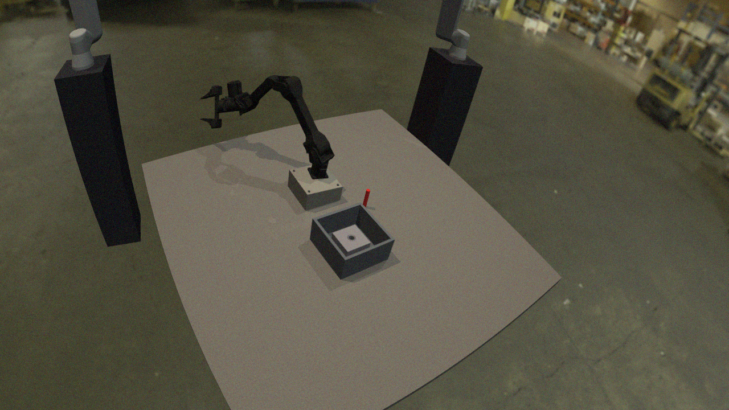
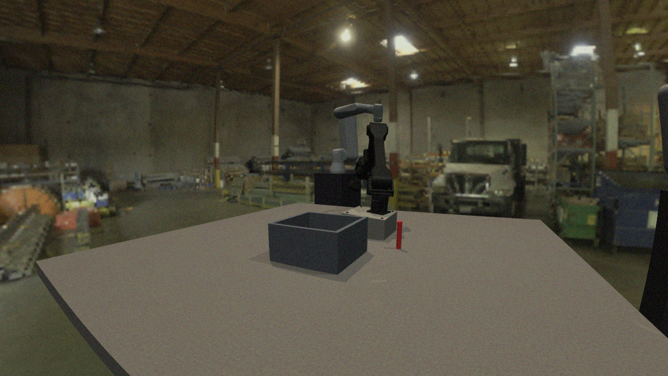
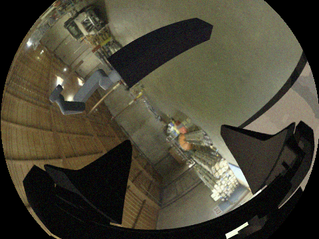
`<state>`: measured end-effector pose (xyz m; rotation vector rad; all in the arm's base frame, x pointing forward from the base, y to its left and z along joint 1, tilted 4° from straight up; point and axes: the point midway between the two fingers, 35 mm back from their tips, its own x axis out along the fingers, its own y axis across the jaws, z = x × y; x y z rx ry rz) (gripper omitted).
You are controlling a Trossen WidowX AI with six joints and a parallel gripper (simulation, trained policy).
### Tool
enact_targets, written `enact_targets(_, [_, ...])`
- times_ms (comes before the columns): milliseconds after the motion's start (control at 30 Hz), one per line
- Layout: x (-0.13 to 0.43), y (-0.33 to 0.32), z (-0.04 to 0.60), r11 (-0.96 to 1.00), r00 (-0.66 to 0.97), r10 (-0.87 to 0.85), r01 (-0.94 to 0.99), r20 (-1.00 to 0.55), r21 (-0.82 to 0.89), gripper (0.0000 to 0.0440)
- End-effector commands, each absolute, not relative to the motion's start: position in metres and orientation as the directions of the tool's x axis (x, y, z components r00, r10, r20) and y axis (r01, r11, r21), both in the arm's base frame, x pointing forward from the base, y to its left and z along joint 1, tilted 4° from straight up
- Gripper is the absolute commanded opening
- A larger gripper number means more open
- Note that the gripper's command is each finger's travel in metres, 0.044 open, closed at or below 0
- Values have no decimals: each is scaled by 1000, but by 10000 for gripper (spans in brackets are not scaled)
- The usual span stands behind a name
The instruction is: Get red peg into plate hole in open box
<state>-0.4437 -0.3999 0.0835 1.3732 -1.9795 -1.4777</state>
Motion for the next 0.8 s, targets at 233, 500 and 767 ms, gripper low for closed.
enact_targets(233, [-294,-502,83,-249,-288,-872,-434,-395,866,440])
enact_targets(500, [-153,-544,83,-444,-127,-861,-286,-493,849,440])
enact_targets(767, [-21,-545,85,-581,7,-814,-69,-581,811,440])
